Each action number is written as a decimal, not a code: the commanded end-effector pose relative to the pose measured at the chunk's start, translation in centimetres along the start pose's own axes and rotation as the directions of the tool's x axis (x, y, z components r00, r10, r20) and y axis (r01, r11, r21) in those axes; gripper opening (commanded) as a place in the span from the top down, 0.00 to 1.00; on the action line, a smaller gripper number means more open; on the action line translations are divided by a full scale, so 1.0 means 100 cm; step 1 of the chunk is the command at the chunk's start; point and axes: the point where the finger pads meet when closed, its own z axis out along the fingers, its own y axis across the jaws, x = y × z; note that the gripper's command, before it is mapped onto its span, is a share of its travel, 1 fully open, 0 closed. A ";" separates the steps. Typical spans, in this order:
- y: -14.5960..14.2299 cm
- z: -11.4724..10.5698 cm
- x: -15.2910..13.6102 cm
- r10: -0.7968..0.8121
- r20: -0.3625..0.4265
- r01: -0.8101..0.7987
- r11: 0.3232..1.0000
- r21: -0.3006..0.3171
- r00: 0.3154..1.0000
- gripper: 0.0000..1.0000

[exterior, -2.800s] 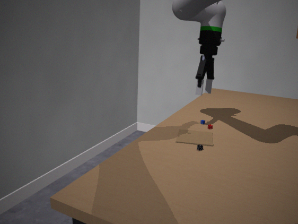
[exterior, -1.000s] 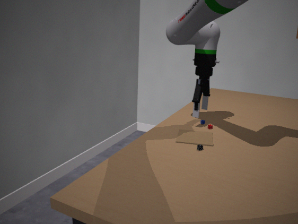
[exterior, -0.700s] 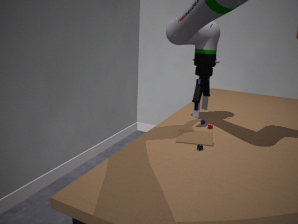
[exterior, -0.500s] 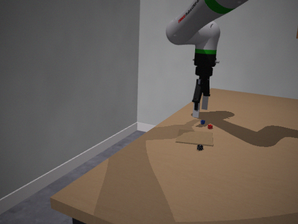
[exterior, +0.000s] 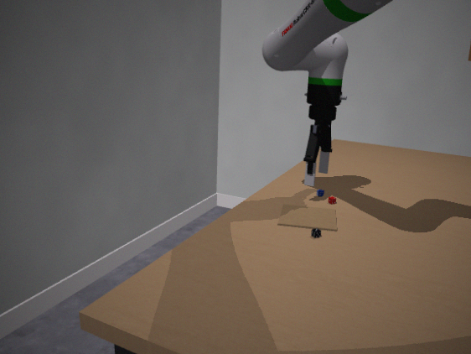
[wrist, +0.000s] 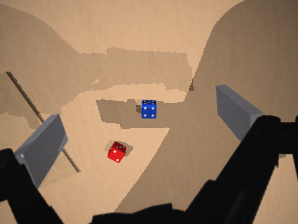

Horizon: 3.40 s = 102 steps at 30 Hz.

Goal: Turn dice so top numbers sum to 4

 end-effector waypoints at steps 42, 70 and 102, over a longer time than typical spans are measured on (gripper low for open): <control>-0.046 0.000 -0.047 0.000 0.000 0.000 1.000 0.000 1.000 0.00; -0.052 0.000 -0.047 0.000 0.000 0.000 1.000 0.000 1.000 0.00; -0.248 0.000 -0.065 0.000 0.000 0.000 1.000 0.000 1.000 0.00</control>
